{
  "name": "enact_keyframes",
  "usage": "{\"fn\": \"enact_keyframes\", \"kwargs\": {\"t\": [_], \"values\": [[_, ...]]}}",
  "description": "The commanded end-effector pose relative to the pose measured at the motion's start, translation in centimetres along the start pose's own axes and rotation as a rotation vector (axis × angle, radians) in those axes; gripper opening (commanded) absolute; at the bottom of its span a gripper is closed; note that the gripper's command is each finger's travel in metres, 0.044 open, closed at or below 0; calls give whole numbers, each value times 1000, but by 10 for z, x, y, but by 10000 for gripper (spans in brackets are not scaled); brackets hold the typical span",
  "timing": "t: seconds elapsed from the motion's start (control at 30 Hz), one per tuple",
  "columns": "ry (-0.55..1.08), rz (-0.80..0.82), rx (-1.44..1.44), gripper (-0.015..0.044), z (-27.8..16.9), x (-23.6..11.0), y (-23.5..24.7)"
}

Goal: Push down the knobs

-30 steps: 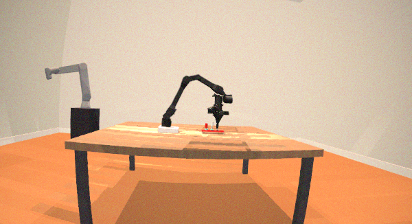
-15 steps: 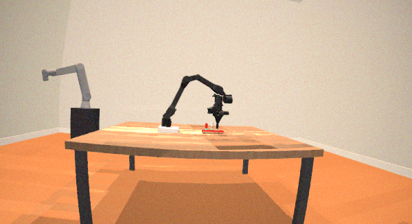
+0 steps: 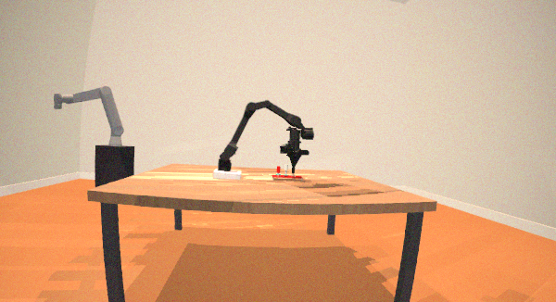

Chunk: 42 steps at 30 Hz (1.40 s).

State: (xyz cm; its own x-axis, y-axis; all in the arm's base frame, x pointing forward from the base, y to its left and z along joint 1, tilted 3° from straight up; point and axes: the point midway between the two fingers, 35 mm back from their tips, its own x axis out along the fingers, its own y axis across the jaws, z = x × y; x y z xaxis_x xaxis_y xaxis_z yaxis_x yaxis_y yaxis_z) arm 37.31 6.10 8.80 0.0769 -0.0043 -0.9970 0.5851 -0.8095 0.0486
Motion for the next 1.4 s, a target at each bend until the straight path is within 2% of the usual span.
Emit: {"fn": "enact_keyframes", "kwargs": {"t": [0.0,1.37], "values": [[-4,-2,3,0,0,7,0],[-4,-2,3,0,0,12,0]]}}
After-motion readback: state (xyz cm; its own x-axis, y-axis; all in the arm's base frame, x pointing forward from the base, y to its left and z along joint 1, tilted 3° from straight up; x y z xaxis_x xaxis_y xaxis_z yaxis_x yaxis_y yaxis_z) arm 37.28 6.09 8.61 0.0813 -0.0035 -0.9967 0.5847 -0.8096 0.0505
